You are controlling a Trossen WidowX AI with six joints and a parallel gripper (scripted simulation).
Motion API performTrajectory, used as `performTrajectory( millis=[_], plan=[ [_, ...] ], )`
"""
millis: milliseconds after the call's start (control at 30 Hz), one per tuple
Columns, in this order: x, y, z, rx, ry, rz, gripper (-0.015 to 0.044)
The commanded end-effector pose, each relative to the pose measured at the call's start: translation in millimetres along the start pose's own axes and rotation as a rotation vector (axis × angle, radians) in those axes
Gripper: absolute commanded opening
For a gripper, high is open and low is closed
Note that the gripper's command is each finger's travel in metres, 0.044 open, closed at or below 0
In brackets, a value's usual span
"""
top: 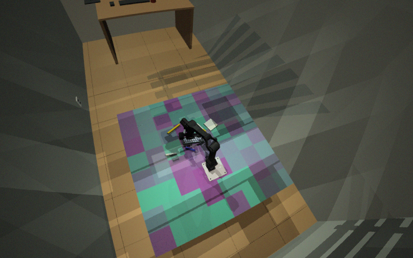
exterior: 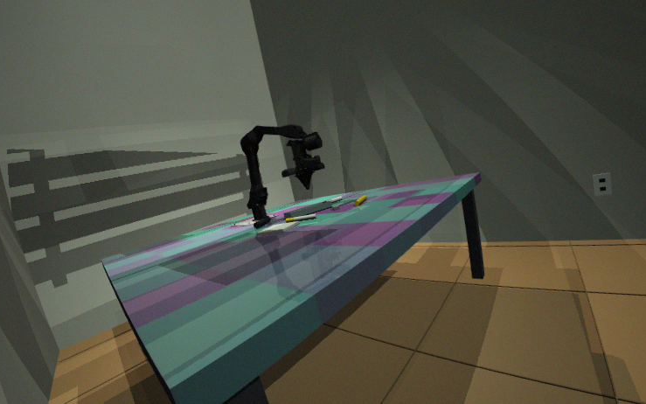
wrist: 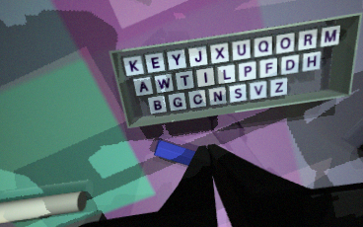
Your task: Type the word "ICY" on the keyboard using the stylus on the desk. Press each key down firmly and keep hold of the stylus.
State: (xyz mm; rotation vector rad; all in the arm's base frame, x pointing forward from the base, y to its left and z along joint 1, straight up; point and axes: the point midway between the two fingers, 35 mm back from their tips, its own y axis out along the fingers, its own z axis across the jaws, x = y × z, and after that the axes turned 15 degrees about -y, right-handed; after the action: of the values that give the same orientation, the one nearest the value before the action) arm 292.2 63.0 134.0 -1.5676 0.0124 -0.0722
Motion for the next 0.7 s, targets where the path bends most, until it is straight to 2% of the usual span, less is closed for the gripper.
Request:
performTrajectory(
  millis=[0,33,133,233,467,667],
  plan=[
    [0,0,0,0.0,0.0,0.0,0.0],
    [0,0,0,0.0,0.0,0.0,0.0],
    [0,0,0,-0.002,0.014,0.003,0.0079],
    [-6,6,3,-0.034,0.217,0.043,0.015],
    [-24,19,9,-0.189,0.825,0.106,0.015],
    [-39,28,13,-0.363,1.331,0.072,0.015]
  ],
)
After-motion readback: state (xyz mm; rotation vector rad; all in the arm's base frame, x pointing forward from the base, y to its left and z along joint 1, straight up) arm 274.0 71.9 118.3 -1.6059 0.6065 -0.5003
